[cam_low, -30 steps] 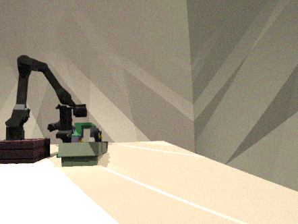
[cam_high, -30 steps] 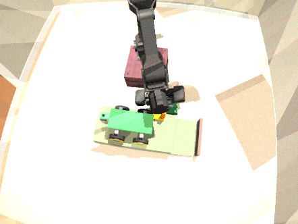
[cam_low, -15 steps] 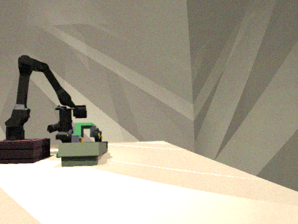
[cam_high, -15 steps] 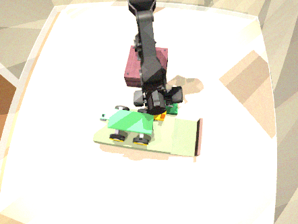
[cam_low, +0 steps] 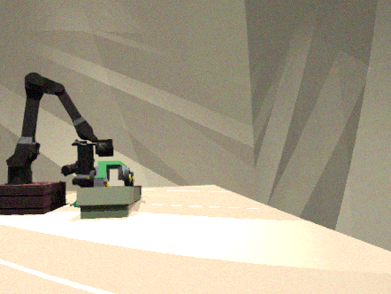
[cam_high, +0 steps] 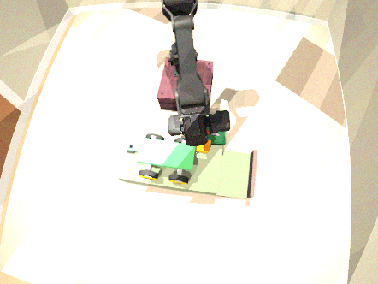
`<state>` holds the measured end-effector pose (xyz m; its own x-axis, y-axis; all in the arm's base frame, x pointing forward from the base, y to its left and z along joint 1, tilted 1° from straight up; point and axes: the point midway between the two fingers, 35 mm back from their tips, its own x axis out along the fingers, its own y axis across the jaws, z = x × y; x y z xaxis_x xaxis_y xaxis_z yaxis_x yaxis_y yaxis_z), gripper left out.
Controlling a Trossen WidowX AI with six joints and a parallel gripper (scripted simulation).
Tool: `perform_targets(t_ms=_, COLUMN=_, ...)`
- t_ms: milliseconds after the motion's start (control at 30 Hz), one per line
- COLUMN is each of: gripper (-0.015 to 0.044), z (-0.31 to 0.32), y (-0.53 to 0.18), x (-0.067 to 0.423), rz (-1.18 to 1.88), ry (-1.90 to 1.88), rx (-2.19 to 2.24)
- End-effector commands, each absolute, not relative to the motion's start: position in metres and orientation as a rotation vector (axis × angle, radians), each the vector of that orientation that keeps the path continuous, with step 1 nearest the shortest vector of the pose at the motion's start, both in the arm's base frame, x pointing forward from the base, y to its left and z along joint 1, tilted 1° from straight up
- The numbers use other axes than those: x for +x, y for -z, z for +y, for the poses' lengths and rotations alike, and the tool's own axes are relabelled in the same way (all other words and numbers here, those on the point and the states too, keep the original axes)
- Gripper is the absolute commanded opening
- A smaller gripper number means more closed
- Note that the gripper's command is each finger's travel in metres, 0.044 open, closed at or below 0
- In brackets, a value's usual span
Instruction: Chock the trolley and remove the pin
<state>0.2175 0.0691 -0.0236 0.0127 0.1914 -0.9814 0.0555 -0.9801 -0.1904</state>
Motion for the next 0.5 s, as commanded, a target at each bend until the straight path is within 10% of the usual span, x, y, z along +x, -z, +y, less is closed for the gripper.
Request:
perform_targets(t_ms=0, gripper=0.0242, z=0.0692, y=0.0234, x=0.2177, rz=-0.265, ry=-2.124, rx=-2.164)
perform_targets(t_ms=133, gripper=0.034, z=0.0692, y=0.0234, x=0.2177, rz=-0.265, ry=-2.124, rx=-2.164)
perform_targets(t_ms=467, gripper=0.034, z=0.069, y=0.0175, x=0.2175, rz=-0.268, ry=-2.127, rx=-2.162)
